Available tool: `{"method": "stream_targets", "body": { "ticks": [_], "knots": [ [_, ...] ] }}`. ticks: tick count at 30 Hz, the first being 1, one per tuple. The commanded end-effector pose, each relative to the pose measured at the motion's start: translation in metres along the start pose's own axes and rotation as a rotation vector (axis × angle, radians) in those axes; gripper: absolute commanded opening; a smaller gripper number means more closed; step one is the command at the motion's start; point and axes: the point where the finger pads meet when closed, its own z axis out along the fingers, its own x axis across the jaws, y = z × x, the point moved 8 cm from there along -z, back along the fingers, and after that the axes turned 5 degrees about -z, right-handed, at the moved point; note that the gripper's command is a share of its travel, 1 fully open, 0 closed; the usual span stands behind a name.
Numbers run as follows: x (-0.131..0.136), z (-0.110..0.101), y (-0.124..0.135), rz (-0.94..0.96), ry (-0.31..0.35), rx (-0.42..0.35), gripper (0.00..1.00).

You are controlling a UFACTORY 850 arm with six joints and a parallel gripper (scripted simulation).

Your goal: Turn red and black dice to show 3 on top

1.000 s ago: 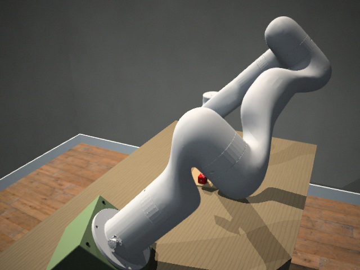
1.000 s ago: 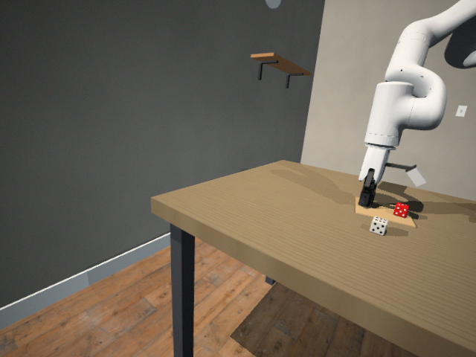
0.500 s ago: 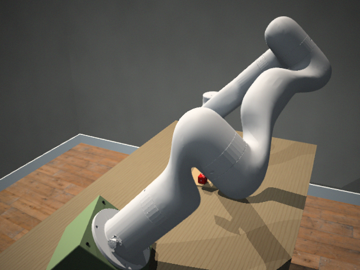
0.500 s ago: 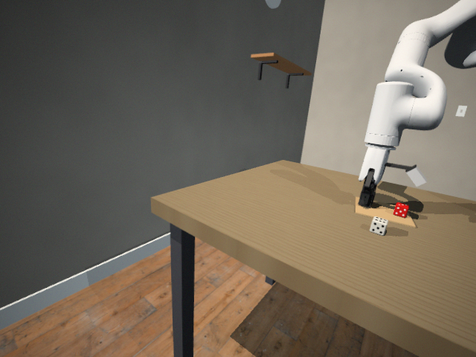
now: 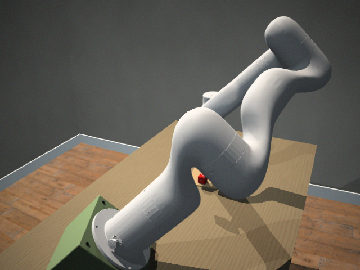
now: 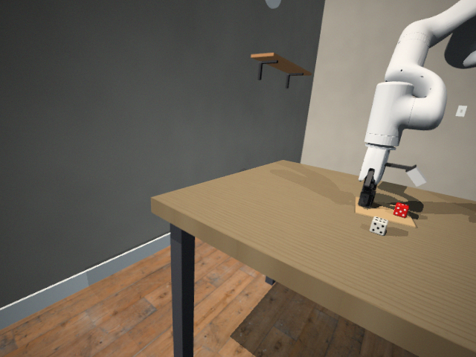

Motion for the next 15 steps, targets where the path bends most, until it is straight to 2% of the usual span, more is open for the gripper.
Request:
{"method": "stream_targets", "body": {
  "ticks": [1, 2, 3, 15],
  "knots": [
    [0.0001, -0.0006, 0.0005, 0.0, 0.0, -0.001, 0.43],
    [0.0001, -0.0006, 0.0005, 0.0, 0.0, -0.001, 0.43],
    [0.0001, -0.0006, 0.0005, 0.0, 0.0, -0.001, 0.47],
    [0.0001, -0.0023, 0.0005, 0.0, 0.0, -0.001, 0.47]
  ]
}}
